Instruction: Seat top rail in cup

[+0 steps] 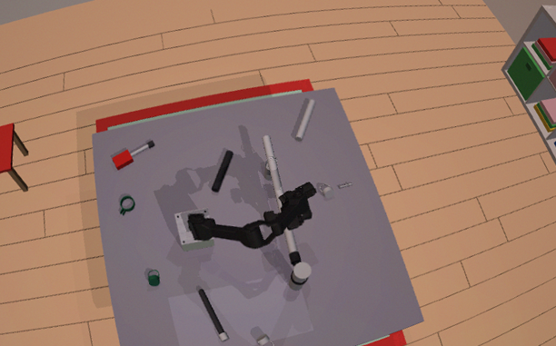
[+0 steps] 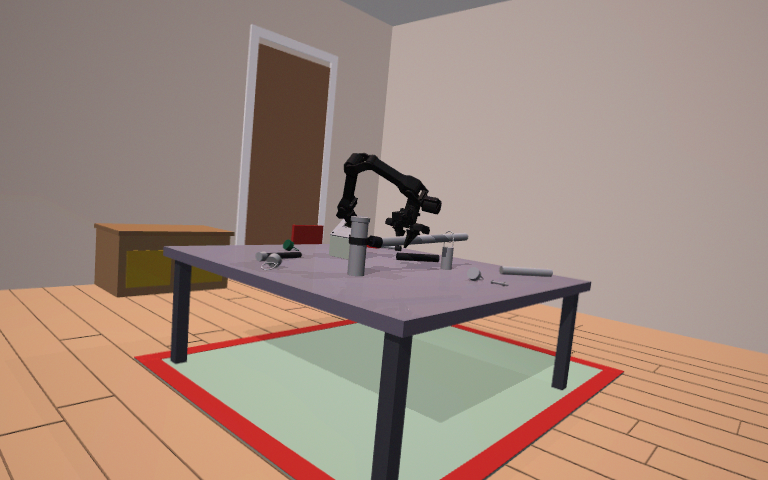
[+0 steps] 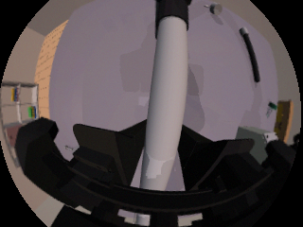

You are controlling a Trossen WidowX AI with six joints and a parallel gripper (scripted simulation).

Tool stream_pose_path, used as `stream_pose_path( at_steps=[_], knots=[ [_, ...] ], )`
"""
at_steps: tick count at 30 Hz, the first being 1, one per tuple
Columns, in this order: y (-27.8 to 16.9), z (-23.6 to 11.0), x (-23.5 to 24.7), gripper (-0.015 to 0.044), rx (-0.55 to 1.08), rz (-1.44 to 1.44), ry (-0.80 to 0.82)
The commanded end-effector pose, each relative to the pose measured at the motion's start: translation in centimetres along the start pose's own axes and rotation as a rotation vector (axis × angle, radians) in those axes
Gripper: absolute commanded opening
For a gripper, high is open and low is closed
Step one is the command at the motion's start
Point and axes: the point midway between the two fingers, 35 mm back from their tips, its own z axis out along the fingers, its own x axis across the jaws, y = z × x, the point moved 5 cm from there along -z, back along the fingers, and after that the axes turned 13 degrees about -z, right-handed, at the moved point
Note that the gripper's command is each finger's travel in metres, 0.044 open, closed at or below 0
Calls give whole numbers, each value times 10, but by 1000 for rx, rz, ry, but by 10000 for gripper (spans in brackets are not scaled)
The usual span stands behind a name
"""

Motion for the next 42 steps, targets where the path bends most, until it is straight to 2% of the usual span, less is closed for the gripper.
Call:
stream_pose_path(
  at_steps=[1, 42],
  knots=[
    [8, -3, -2, 0, -9, 3, 8],
    [34, -6, -5, 0, -10, 3, 8]
  ],
)
